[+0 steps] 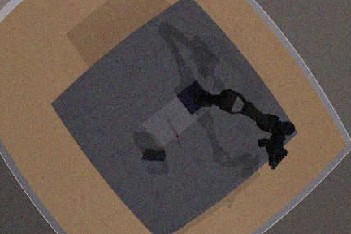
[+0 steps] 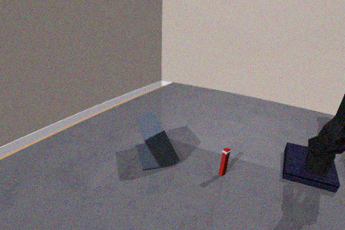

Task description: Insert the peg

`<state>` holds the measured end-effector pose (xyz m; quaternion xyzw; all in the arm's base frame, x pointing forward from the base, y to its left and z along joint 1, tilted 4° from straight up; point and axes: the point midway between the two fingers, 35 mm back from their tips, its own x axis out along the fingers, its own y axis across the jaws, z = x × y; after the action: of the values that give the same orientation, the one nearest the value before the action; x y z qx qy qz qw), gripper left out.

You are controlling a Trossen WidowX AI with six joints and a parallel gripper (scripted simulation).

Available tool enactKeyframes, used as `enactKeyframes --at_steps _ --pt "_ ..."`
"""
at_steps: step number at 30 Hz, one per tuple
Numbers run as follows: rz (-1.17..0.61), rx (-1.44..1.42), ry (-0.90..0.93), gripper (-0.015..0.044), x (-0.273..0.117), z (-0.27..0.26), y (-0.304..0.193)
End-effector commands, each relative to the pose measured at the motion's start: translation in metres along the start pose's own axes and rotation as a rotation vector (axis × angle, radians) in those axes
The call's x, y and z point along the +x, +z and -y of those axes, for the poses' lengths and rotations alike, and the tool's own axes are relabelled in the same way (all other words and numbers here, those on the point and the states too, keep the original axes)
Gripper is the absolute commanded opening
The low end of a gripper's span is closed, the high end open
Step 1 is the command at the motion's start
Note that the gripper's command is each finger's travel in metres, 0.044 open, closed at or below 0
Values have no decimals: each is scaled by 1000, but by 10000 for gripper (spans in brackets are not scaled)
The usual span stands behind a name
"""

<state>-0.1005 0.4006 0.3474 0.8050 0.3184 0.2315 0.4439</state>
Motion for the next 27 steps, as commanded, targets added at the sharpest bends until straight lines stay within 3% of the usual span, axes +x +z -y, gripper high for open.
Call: enactKeyframes --at_steps 1,27 --pt "0 -2 0 426 1 0 0" --pt "58 -238 -30 440 104 5 55"
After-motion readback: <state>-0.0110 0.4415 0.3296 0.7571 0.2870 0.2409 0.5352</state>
